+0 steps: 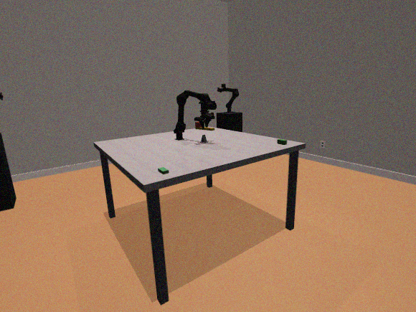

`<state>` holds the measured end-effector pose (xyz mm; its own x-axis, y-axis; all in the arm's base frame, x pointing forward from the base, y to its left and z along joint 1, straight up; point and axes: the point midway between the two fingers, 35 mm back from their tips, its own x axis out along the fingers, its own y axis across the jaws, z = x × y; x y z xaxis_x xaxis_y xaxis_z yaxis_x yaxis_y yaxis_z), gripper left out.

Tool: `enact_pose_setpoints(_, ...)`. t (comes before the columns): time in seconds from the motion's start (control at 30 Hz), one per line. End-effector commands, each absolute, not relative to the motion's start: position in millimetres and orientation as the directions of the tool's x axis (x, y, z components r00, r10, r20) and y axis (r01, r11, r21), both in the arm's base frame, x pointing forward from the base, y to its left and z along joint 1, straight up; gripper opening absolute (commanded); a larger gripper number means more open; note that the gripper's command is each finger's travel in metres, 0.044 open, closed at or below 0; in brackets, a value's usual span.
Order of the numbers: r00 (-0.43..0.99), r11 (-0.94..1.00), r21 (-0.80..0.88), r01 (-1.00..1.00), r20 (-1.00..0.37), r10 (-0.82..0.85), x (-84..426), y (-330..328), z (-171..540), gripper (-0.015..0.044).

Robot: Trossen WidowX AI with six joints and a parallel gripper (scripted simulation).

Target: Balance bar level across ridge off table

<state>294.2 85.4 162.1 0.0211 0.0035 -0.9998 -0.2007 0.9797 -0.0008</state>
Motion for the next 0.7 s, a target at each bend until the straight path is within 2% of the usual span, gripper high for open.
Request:
enact_pose_setpoints(0.0,0.027,0.973,0.002,-0.231,-1.0,0.009,294,95,165,0.0)
enact_pose_setpoints(0.67,0.027,0.973,0.002,-0.231,-1.0,0.009,296,97,137,0.0)
